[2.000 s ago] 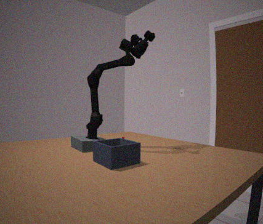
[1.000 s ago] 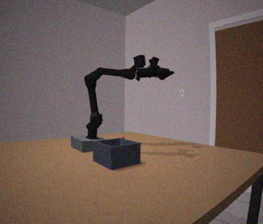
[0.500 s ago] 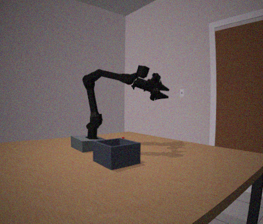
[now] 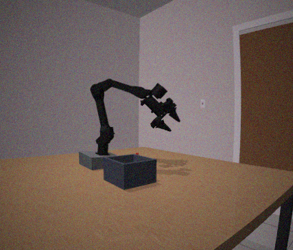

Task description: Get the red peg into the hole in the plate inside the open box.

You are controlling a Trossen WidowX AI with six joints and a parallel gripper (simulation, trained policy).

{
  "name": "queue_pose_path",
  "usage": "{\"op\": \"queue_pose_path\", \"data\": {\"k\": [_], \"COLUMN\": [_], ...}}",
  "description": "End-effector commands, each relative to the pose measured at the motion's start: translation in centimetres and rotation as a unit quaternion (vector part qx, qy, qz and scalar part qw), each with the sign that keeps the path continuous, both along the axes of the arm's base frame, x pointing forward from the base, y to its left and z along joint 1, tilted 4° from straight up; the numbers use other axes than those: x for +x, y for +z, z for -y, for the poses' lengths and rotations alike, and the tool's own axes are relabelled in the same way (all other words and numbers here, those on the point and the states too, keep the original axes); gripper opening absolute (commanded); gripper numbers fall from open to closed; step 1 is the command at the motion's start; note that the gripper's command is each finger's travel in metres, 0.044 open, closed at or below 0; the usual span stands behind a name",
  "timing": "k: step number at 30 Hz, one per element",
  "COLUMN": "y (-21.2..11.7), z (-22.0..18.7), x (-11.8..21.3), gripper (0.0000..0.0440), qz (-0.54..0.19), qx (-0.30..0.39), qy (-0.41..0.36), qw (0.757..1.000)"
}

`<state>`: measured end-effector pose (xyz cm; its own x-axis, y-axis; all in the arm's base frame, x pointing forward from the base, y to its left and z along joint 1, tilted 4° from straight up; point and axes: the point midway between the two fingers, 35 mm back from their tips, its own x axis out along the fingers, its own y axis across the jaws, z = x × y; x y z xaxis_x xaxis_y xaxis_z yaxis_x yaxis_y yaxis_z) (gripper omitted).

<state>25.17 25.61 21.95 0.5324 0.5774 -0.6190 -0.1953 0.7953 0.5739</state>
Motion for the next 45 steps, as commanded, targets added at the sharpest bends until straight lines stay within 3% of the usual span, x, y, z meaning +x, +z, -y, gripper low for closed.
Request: {"op": "queue_pose_path", "data": {"k": [1,12,24,32,45], "y": [-2.5,-7.6,-11.8,-14.7,-19.8], "z": [1.9,6.6,11.2,12.4,12.4], "x": [-0.9,-3.9,-7.2,-8.1,-8.4], "gripper": [0.0440,0.0440,0.0440,0.0440,0.0438], "qz": [-0.058,-0.198,-0.318,-0.354,-0.367], "qx": [-0.026,-0.088,-0.146,-0.153,-0.117], "qy": [-0.039,-0.148,-0.282,-0.340,-0.387], "qw": [0.997,0.965,0.893,0.858,0.837]}}
